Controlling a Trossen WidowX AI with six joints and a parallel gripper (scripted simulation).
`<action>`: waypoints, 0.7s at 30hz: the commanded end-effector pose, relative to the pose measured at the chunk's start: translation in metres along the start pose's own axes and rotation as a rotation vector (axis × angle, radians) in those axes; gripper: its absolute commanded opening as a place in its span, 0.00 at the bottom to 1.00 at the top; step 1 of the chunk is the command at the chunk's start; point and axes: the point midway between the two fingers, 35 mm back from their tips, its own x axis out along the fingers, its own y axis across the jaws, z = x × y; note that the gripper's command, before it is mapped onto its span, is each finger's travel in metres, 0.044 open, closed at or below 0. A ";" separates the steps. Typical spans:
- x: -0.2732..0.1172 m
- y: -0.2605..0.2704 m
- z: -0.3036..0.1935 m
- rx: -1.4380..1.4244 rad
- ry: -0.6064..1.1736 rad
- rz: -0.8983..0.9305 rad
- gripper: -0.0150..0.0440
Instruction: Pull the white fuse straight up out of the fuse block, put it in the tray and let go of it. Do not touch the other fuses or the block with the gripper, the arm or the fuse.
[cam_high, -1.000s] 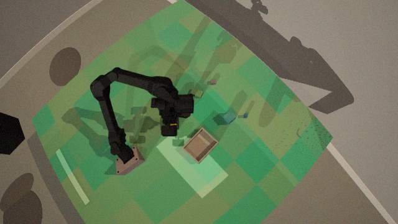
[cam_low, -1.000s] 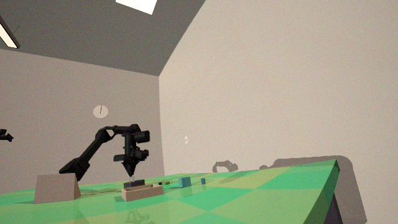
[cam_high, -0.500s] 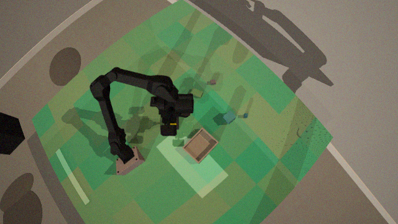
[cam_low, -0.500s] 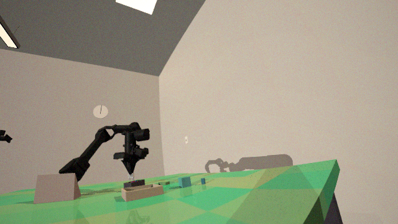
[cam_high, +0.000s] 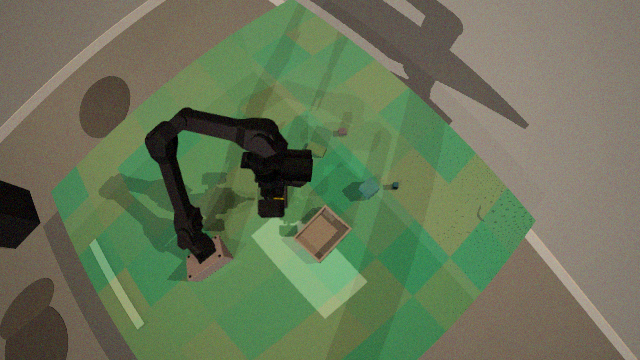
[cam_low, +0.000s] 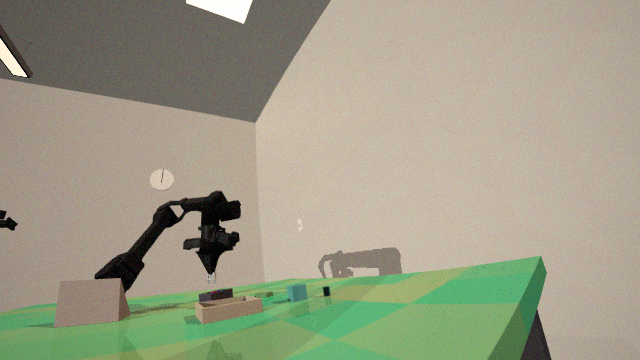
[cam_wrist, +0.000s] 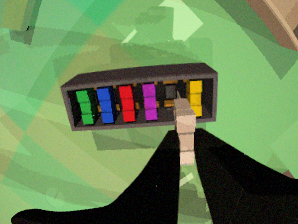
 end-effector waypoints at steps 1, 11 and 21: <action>-0.004 -0.008 0.012 -0.002 -0.006 -0.003 0.25; -0.008 -0.037 0.052 -0.003 -0.010 -0.006 0.25; -0.009 -0.074 0.088 -0.004 -0.012 -0.007 0.25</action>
